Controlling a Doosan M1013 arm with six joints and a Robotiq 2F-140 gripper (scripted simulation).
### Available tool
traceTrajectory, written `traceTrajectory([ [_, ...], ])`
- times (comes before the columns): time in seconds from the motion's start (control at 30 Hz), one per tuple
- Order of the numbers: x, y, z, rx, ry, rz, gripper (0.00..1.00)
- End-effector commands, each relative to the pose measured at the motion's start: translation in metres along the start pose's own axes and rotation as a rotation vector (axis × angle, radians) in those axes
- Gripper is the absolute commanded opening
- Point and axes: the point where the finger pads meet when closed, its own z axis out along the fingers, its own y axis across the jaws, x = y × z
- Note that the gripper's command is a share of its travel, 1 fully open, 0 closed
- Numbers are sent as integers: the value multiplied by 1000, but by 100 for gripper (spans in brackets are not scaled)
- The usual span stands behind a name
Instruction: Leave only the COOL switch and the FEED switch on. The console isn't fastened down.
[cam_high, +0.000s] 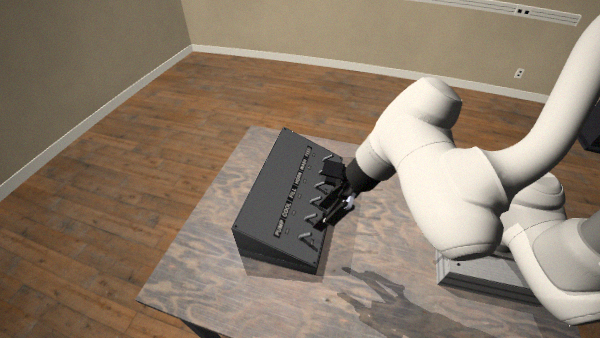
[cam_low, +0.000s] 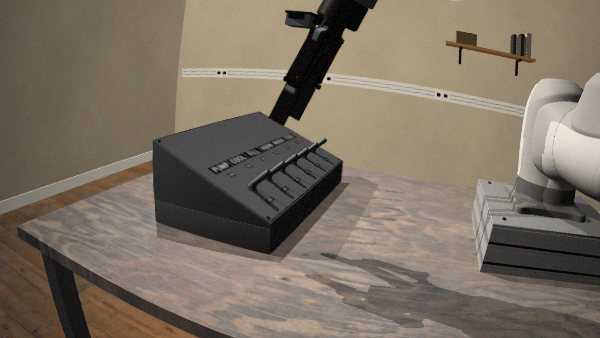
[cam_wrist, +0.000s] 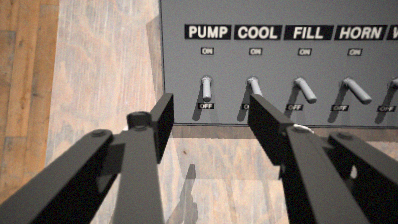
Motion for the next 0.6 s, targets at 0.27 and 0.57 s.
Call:
traceTrajectory([
  [0.27,73,5,0,-4,-2,2,50],
  [0.57,104,8,2,-5,-3,2,100],
])
